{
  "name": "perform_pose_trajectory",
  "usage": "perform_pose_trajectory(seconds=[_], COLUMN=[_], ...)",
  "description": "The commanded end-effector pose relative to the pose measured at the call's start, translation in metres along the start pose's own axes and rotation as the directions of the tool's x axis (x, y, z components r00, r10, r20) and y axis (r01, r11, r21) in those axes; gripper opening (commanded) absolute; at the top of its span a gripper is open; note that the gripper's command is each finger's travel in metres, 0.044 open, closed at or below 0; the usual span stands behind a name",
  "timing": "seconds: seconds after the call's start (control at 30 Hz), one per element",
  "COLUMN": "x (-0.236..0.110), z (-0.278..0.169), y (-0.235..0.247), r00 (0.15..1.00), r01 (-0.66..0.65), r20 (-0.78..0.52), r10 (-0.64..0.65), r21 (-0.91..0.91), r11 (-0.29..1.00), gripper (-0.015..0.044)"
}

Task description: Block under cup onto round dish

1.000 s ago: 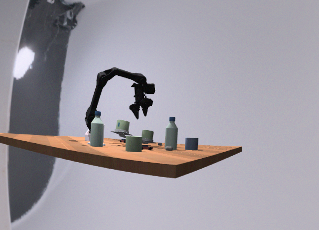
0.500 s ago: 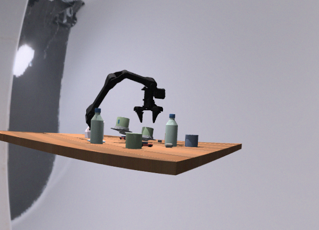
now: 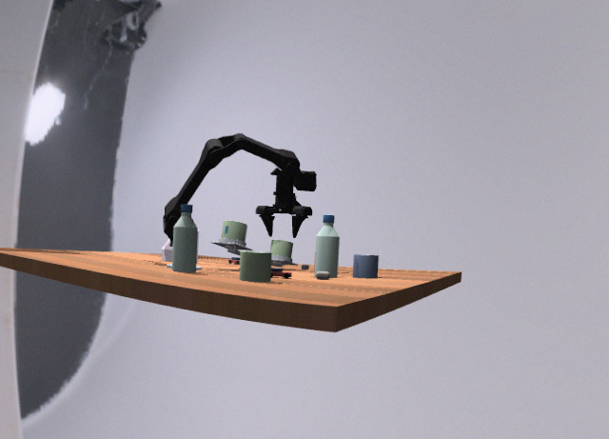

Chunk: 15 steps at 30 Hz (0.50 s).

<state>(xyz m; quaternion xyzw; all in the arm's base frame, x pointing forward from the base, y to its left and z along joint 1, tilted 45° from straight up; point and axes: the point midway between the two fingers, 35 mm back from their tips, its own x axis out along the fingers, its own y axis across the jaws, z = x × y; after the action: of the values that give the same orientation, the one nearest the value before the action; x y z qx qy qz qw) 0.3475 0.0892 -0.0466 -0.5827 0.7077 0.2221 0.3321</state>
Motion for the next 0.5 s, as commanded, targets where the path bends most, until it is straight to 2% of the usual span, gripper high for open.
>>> perform_pose_trajectory(seconds=[0.0, 0.47], x=[0.008, 0.031], z=[-0.001, -0.001], y=[0.0, 0.0], r00=[1.0, 1.0], r01=[-0.003, -0.002], r20=[-0.007, -0.008], r10=[0.003, 0.002], r21=[-0.004, -0.004], r11=[1.0, 1.0], gripper=[0.044, 0.044])
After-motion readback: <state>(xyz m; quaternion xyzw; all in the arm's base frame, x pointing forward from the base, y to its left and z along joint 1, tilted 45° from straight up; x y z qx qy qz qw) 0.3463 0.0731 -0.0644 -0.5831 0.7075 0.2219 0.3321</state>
